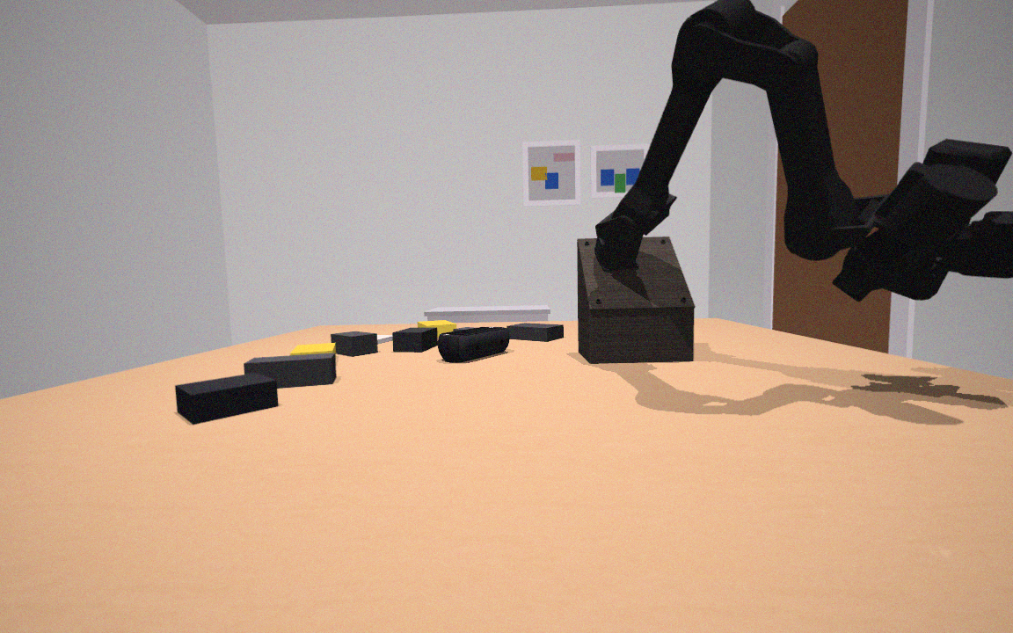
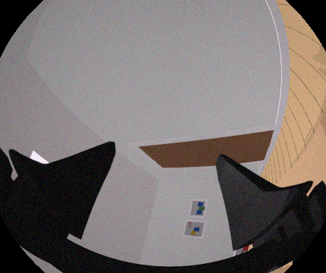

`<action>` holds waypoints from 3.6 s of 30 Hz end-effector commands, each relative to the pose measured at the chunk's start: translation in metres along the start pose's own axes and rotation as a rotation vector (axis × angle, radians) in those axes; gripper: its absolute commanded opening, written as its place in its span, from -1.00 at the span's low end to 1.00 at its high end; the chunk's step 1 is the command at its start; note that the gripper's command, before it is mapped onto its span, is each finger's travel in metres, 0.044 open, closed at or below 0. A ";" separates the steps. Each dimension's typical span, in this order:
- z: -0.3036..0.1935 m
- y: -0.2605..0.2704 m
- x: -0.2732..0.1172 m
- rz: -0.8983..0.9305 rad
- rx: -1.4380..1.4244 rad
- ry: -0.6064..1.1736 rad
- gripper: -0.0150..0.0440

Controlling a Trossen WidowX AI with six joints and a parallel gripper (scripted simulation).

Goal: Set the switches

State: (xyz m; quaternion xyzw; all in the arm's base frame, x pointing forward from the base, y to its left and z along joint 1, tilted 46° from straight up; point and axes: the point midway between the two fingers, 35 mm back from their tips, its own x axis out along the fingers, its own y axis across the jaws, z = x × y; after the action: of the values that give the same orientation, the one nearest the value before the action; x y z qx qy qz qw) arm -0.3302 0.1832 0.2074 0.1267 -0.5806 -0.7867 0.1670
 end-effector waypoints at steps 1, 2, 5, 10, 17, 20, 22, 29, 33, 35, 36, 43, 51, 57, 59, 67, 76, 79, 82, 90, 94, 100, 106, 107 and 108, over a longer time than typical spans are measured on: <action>0.000 0.000 0.000 0.000 0.000 0.000 0.78; 0.000 0.000 0.000 0.000 0.000 0.000 0.69; 0.000 0.000 0.000 0.000 0.000 0.000 0.42; 0.009 0.001 -0.012 -0.012 -0.040 -0.045 -0.03; 0.055 -0.008 -0.072 -0.100 -0.067 -0.259 -0.49; 0.078 -0.003 -0.104 -0.151 -0.131 -0.368 -0.49; 0.091 0.001 -0.127 -0.189 -0.173 -0.440 -0.49; 0.124 0.019 -0.214 -0.345 -0.304 -0.681 -0.49; 0.133 0.032 -0.267 -0.451 -0.366 -0.814 -0.49; 0.135 0.039 -0.294 -0.507 -0.395 -0.878 -0.49; 0.135 0.043 -0.307 -0.537 -0.409 -0.909 -0.49; 0.119 0.062 -0.403 -0.726 -0.399 -1.127 -0.49; 0.059 0.057 -0.514 -0.849 -0.139 -1.407 -0.49; -0.006 0.050 -0.580 -0.885 0.106 -1.614 -0.49; -0.032 0.046 -0.600 -0.890 0.200 -1.684 -0.49; -0.141 0.024 -0.656 -0.805 0.573 -1.935 -0.49; -0.237 -0.013 -0.673 -0.476 0.952 -2.128 -0.49; -0.282 -0.035 -0.670 -0.252 1.161 -2.194 -0.49; -0.329 -0.058 -0.660 0.030 1.378 -2.243 -0.49; -0.442 -0.110 -0.600 1.036 1.872 -2.163 -0.49; -0.485 -0.130 -0.556 1.665 2.017 -1.917 -0.49; -0.497 -0.135 -0.540 1.890 2.041 -1.786 -0.49; -0.498 -0.136 -0.540 1.890 2.041 -1.786 -0.49; -0.498 -0.136 -0.540 1.890 2.041 -1.786 -0.49; -0.498 -0.136 -0.540 1.890 2.041 -1.786 -0.49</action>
State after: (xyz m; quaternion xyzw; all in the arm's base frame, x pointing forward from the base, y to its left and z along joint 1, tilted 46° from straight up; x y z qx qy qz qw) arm 0.3405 0.0095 -0.0660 0.6600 0.6011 -0.4486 -0.0424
